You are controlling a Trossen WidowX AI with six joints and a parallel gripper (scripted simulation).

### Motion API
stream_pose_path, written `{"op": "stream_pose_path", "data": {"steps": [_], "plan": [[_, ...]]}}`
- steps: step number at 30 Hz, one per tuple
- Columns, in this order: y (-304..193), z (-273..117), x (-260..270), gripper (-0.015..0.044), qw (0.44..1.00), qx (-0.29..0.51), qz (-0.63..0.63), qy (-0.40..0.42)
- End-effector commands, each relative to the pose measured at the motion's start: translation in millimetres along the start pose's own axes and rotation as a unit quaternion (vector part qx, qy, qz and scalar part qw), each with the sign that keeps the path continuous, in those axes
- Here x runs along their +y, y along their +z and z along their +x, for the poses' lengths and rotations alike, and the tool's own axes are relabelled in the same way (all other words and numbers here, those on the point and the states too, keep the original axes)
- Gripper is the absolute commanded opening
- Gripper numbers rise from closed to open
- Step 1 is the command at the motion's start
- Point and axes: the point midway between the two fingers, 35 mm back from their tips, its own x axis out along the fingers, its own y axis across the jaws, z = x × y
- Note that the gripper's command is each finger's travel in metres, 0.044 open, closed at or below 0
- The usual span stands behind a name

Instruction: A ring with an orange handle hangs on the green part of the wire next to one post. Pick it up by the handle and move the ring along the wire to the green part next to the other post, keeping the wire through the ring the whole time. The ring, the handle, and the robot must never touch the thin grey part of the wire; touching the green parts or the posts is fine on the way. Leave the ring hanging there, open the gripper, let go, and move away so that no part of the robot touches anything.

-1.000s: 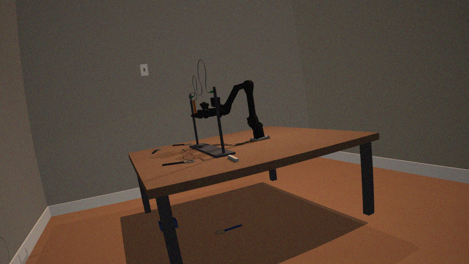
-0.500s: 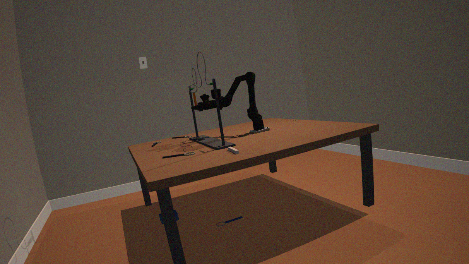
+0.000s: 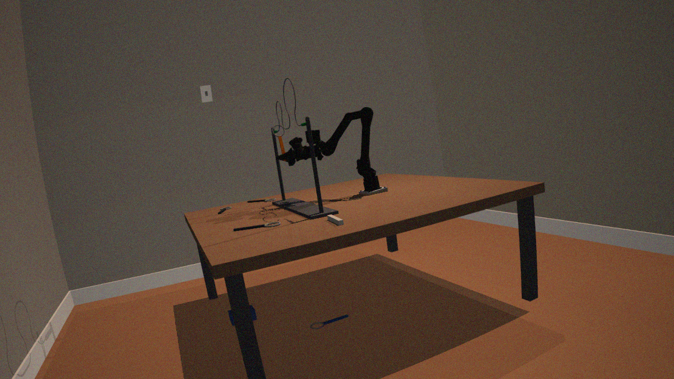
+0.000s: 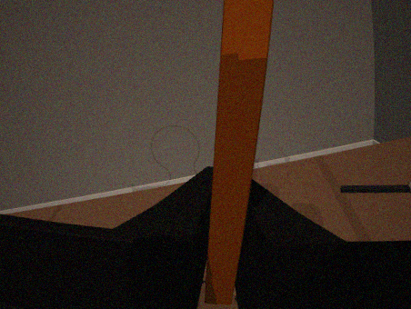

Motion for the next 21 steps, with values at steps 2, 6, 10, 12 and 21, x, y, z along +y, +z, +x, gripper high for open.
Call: {"op": "stream_pose_path", "data": {"steps": [2,6,10,12,21], "plan": [[0.3,-0.8,16.2,-0.0150,0.999,-0.001,0.047,-0.001],[2.1,-2.5,28.7,-0.0150,0.996,0.006,0.084,0.000],[4.9,-7.8,40.0,-0.0150,0.993,0.029,0.117,0.004],[7.3,-11.7,47.1,-0.0150,0.989,0.044,0.139,0.007],[16.5,-24.7,68.7,-0.0150,0.974,0.092,0.207,0.019]]}}
